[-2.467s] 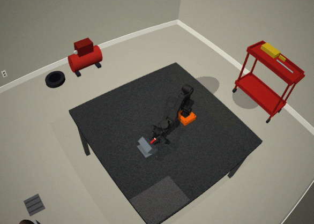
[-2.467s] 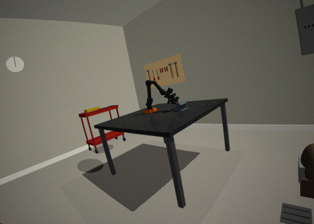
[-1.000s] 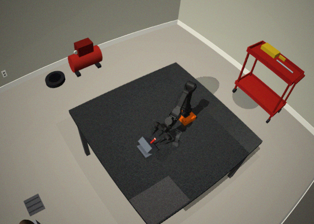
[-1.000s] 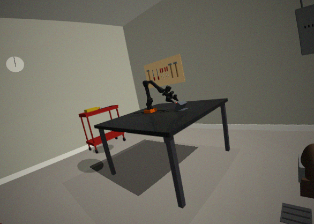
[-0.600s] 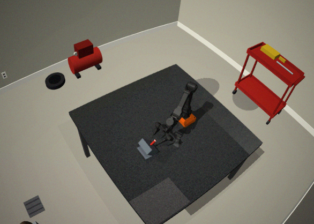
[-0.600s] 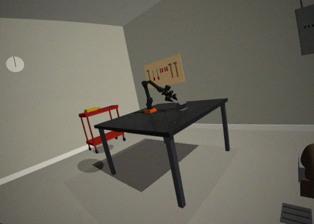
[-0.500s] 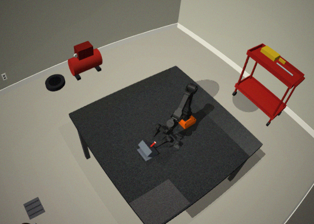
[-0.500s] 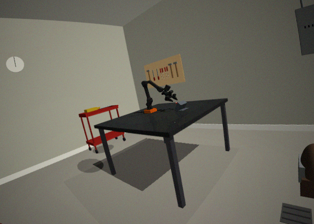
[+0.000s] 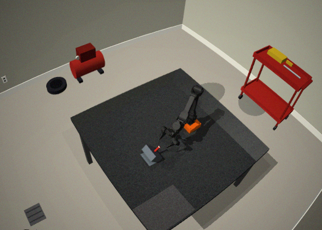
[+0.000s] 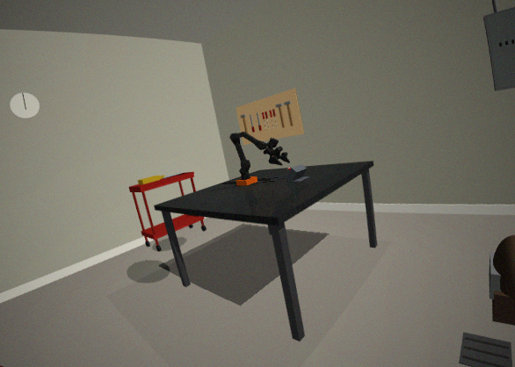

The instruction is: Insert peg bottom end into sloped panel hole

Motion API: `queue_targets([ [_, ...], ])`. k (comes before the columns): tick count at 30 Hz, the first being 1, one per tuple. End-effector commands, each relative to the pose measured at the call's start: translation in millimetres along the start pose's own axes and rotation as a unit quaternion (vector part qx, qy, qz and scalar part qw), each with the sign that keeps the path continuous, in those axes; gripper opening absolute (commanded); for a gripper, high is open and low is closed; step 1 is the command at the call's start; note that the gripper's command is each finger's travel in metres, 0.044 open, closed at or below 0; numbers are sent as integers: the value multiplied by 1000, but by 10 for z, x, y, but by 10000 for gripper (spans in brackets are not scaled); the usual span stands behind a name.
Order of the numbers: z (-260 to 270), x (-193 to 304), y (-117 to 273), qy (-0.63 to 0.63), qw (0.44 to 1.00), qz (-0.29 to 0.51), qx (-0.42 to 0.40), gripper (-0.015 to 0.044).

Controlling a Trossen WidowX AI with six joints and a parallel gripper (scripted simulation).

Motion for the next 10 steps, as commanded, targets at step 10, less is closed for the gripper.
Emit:
queue_targets([
  [10,4,-1,138,-1,1000,0,2,440],
])
Point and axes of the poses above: the point midway between the two fingers, 35 mm back from their tips, its own y axis back along the fingers, its own z axis across the jaws, x = y × z, the point moved 8 cm from there along y, back along the fingers, and after that the axes turned 10 degrees about -y, right-handed, at the moved point
